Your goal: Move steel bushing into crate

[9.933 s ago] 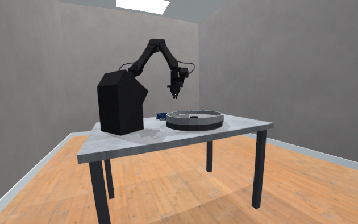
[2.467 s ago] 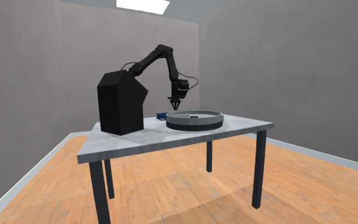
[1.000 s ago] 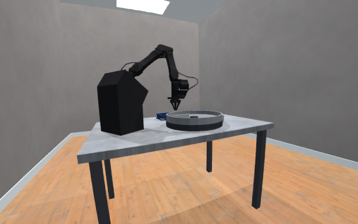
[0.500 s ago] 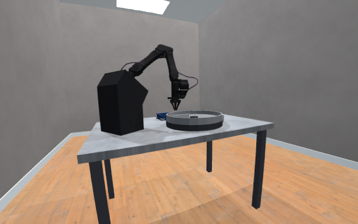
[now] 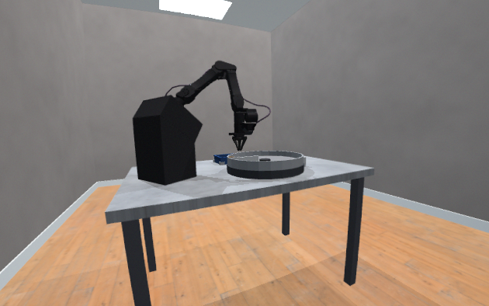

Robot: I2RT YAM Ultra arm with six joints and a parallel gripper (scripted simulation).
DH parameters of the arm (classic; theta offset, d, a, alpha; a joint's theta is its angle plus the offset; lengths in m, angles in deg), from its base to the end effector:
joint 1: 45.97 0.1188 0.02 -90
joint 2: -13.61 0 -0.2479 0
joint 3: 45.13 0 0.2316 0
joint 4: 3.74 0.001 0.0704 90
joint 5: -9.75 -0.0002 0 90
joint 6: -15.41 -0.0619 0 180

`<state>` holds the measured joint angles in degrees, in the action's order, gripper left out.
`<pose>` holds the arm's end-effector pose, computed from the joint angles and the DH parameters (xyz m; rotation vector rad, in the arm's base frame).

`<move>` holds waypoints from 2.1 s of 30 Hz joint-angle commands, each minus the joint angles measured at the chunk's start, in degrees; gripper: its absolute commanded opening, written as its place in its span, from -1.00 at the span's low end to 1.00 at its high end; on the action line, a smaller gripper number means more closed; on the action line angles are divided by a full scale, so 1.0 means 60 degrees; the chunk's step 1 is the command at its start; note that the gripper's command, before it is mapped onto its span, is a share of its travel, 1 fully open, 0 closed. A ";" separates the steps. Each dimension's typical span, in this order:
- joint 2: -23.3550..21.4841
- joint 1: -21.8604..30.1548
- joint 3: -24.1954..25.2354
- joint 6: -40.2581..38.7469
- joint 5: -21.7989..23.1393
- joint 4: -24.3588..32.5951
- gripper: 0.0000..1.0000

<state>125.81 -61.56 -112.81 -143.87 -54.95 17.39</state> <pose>0.3259 -0.0624 0.0707 1.8155 2.1897 0.8457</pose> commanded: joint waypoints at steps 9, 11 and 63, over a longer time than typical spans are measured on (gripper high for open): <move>-0.0285 -0.0205 -0.0377 0.0025 -0.0122 0.0189 -0.74; -0.0285 -0.0205 -0.0377 0.0025 -0.0122 0.0189 -0.74; 0.0506 0.0068 -0.0688 -0.0312 -0.0237 -0.0628 -0.74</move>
<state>130.55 -60.07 -115.32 -145.36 -55.59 14.50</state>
